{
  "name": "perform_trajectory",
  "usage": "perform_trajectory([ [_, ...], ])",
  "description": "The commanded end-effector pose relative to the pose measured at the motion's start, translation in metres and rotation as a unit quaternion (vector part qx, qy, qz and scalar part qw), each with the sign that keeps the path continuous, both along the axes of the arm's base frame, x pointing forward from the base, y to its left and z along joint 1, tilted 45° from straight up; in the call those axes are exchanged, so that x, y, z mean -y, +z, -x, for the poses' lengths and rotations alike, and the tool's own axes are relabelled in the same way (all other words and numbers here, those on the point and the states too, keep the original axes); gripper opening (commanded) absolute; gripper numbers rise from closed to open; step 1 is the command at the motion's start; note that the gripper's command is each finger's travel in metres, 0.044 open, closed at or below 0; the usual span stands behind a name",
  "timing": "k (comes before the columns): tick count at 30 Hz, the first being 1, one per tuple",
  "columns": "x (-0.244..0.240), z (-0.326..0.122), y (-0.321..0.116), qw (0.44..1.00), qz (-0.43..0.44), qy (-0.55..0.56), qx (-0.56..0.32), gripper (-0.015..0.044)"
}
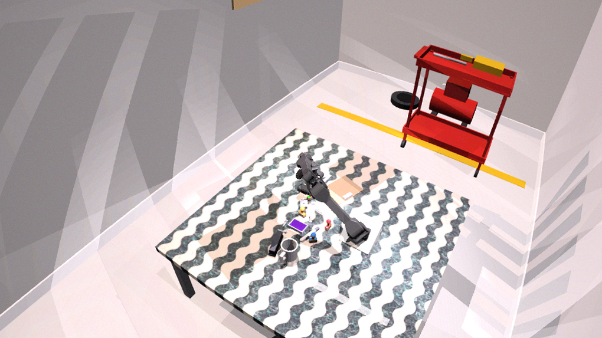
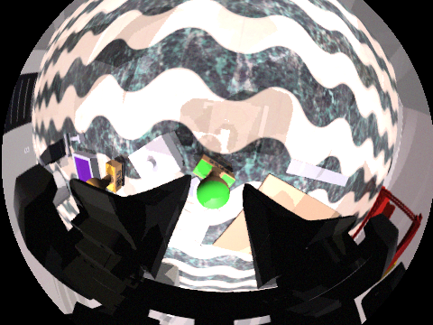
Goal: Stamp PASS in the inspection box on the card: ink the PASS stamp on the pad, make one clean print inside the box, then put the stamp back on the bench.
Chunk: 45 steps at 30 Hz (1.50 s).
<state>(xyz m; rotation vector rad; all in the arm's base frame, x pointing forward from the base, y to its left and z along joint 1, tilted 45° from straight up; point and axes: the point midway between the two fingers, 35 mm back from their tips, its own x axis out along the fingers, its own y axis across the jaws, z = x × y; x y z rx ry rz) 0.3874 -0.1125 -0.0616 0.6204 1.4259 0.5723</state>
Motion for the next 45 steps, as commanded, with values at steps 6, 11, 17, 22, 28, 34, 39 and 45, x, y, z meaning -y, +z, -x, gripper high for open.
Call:
perform_trajectory([
  [6,-0.012,0.002,-0.010,1.000,-0.004,-0.002,-0.004,0.0214],
  [11,-0.018,0.003,-0.015,1.000,-0.005,-0.002,-0.004,0.0214],
  [17,-0.018,0.002,-0.016,1.000,-0.001,0.001,-0.001,0.0207],
  [22,-0.018,0.002,-0.016,1.000,-0.001,0.001,-0.001,0.0174],
  [28,-0.018,0.002,-0.016,1.000,-0.001,0.001,-0.001,0.0134],
  [34,-0.018,0.002,-0.016,1.000,-0.001,0.001,-0.001,0.0094],
  [39,-0.017,0.002,-0.015,1.000,-0.001,0.001,-0.001,0.0002],
  [45,-0.015,0.002,-0.013,1.000,-0.001,0.001,-0.001,0.0000],
])
